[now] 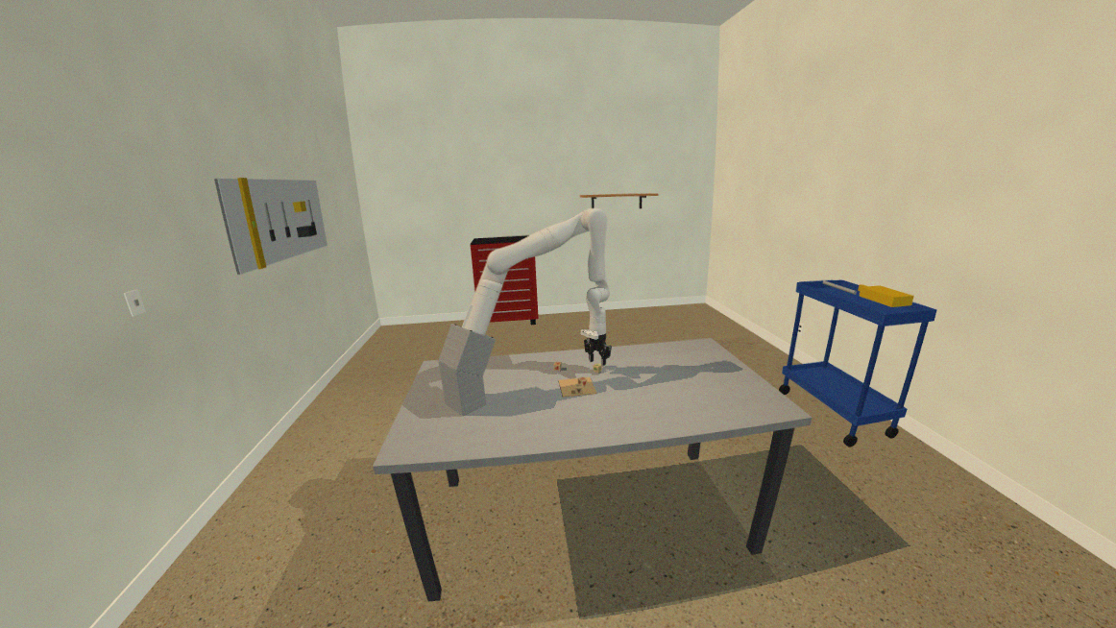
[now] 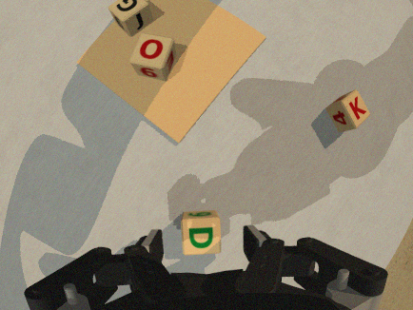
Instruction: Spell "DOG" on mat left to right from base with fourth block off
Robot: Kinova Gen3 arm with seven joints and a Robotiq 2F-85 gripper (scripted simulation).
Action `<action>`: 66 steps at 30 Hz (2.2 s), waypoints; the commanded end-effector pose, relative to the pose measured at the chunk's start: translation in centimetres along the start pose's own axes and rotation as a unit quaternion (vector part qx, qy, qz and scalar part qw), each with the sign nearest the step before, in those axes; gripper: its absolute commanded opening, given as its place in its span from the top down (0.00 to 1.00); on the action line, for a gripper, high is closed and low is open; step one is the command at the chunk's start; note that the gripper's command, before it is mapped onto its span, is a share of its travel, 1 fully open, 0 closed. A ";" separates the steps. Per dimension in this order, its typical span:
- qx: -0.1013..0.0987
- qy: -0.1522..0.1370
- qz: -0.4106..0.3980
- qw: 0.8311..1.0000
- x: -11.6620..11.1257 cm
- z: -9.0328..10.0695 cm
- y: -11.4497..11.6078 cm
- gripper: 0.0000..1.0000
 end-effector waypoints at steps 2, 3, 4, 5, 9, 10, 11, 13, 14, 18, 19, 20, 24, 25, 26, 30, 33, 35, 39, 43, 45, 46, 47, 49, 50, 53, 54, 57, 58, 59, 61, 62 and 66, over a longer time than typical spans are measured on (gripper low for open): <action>-0.004 -0.001 0.006 1.000 0.0 -1.0 -0.4 0.33; -0.004 -0.001 0.006 1.000 0.0 -1.3 -0.4 0.33; -0.005 0.000 0.006 1.000 -0.1 -1.5 -0.5 0.33; -0.010 0.000 0.005 1.000 -0.1 -1.7 -0.8 0.33; -0.008 -0.001 0.004 1.000 -0.1 -2.4 -0.7 0.33; -0.008 -0.001 0.004 1.000 -0.1 -2.5 -0.7 0.33; -0.008 -0.001 0.004 1.000 -0.1 -2.5 -0.7 0.33; -0.008 -0.001 0.004 1.000 -0.1 -2.7 -0.7 0.33; -0.008 -0.001 0.004 1.000 -0.1 -2.8 -0.7 0.33; -0.008 0.000 0.004 1.000 -0.1 -3.0 -0.7 0.33; -0.008 0.000 0.004 1.000 -0.1 -3.1 -0.7 0.33; -0.008 0.000 0.004 1.000 -0.2 -3.1 -0.7 0.33; -0.008 0.000 0.004 1.000 -0.2 -3.1 -0.7 0.33; -0.008 0.000 0.004 1.000 -0.2 -3.1 -0.7 0.33; -0.008 0.000 0.004 1.000 -0.2 -3.1 -0.7 0.33; -0.008 0.000 0.004 1.000 -0.2 -3.1 -0.7 0.33; -0.008 0.000 0.004 1.000 -0.2 -3.1 -0.7 0.33; -0.008 0.000 0.004 1.000 -0.2 -3.1 -0.7 0.33; -0.008 0.000 0.004 1.000 -0.2 -3.1 -0.7 0.33; -0.008 0.000 0.004 1.000 -0.2 -3.1 -0.7 0.33; -0.008 0.000 0.004 1.000 -0.2 -3.1 -0.7 0.33; -0.008 0.000 0.004 1.000 -0.2 -3.1 -0.7 0.33; -0.008 0.000 0.004 1.000 -0.2 -3.1 -0.7 0.33; -0.008 0.000 0.004 1.000 -0.2 -3.1 -0.7 0.33; -0.008 0.000 0.004 1.000 -0.2 -3.1 -0.7 0.33; -0.008 0.000 0.004 1.000 -0.2 -3.1 -0.7 0.33; -0.008 0.000 0.004 1.000 -0.2 -3.1 -0.7 0.33; -0.008 0.000 0.004 1.000 -0.2 -3.1 -0.7 0.54; -0.008 0.000 0.004 1.000 -0.2 -3.1 -0.7 0.54; -0.008 0.000 0.004 1.000 -0.2 -3.1 -0.7 0.54; -0.008 0.000 0.004 1.000 -0.2 -3.1 -0.7 0.54; -0.008 0.000 0.004 1.000 -0.2 -3.1 -0.7 0.54; -0.008 0.000 0.004 1.000 -0.2 -3.1 -0.7 0.54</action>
Point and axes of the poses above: the point where the finger pads meet when closed, its own z axis back along the fingers, its own y axis across the jaws, x = y × z, the point moved 2 cm from there along z, back along the fingers, and after that the axes turned 11 degrees about -z, right-handed, at the moved point
